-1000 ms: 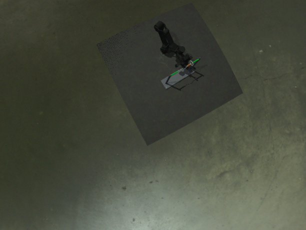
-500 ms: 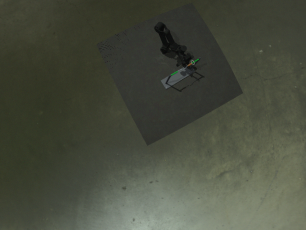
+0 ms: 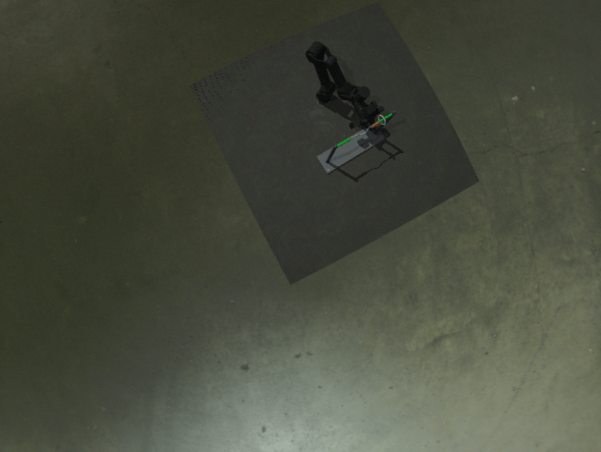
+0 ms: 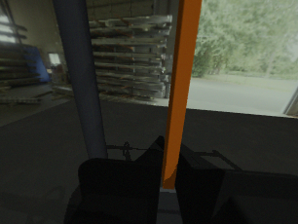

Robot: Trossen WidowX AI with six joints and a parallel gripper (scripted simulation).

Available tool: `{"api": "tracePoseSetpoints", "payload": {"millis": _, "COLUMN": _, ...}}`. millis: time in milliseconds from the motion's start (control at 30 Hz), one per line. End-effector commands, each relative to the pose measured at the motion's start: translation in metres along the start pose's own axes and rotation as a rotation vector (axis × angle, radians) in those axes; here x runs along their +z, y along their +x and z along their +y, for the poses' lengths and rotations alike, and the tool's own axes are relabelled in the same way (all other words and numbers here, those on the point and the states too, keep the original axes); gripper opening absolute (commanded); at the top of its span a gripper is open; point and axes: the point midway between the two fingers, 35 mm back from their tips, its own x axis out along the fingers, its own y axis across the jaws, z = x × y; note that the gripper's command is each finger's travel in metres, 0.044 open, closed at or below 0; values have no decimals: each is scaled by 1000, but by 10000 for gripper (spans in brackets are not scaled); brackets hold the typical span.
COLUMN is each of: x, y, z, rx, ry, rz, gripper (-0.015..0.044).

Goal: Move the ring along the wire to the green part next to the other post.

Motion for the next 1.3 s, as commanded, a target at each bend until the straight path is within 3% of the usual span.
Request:
{"api": "tracePoseSetpoints", "payload": {"millis": 0, "x": -8, "y": 1, "z": -1, "rx": -5, "ry": 0, "rz": 8, "gripper": -150}}
{"api": "tracePoseSetpoints", "payload": {"millis": 800, "x": -13, "y": 1, "z": -1, "rx": -5, "ry": 0, "rz": 8, "gripper": -150}}
{"api": "tracePoseSetpoints", "payload": {"millis": 1167, "x": -13, "y": 1, "z": 0, "rx": -1, "ry": -4, "rz": 8, "gripper": 139}}
{"api": "tracePoseSetpoints", "payload": {"millis": 1267, "x": -12, "y": -2, "z": 0, "rx": -1, "ry": -3, "rz": 8, "gripper": 160}}
